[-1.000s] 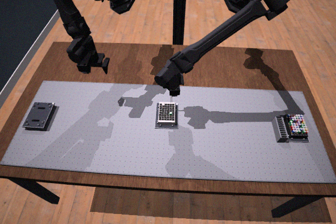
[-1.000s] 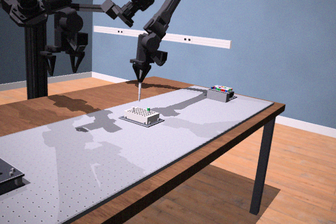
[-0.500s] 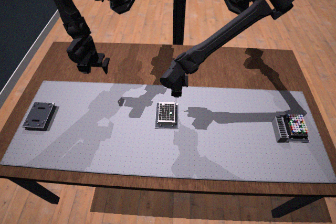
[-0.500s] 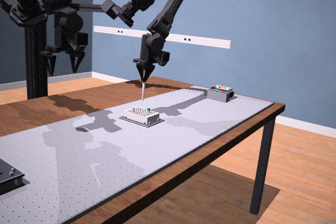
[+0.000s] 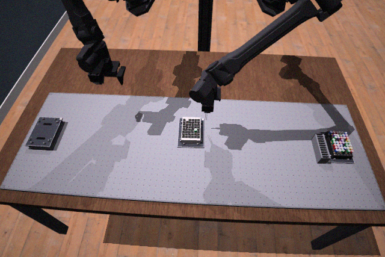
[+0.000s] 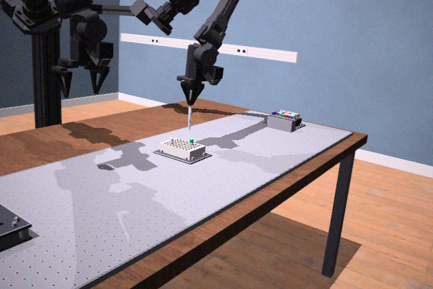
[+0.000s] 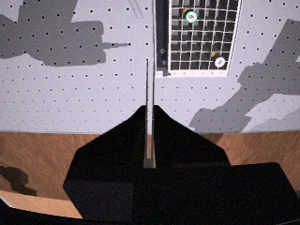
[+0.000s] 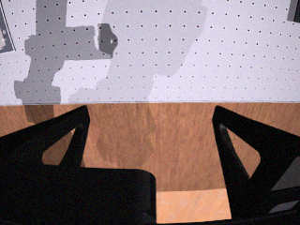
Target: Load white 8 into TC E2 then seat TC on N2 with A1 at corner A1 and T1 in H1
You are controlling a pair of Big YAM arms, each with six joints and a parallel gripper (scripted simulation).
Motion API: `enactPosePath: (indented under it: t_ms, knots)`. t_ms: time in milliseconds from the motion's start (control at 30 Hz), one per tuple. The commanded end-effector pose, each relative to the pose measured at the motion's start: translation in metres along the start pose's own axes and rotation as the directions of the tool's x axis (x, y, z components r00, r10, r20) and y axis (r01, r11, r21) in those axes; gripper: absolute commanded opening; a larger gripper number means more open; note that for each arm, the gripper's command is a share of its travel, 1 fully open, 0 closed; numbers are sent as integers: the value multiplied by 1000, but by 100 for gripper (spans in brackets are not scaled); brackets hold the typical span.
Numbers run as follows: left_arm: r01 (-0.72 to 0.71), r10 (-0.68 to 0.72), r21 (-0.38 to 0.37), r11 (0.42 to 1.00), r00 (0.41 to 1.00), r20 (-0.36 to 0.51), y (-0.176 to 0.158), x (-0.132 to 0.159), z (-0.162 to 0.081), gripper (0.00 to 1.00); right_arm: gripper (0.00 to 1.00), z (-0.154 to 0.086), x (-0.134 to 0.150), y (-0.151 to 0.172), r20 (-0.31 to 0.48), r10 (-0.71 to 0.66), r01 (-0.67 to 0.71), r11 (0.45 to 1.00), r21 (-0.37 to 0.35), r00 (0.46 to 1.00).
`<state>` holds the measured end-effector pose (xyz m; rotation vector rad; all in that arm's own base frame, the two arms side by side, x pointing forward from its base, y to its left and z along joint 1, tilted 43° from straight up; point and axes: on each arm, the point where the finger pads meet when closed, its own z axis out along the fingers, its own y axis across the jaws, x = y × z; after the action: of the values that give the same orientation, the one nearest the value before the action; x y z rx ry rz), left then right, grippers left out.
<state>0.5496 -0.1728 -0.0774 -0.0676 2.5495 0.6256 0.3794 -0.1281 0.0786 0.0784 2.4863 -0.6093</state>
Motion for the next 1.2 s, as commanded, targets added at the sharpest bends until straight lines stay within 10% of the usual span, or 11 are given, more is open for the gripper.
enactPosePath:
  t_ms: [0,1167]
  knots:
    - [21,-21,-2,1000,1000,15,17,-14,-2,7,100,-2,-6,0,16,-10,10,1000,-1,1000]
    - [20,-20,-7,1000,1000,14,68,-20,-3,7,100,-2,-6,0,16,-10,10,1000,-1,1000]
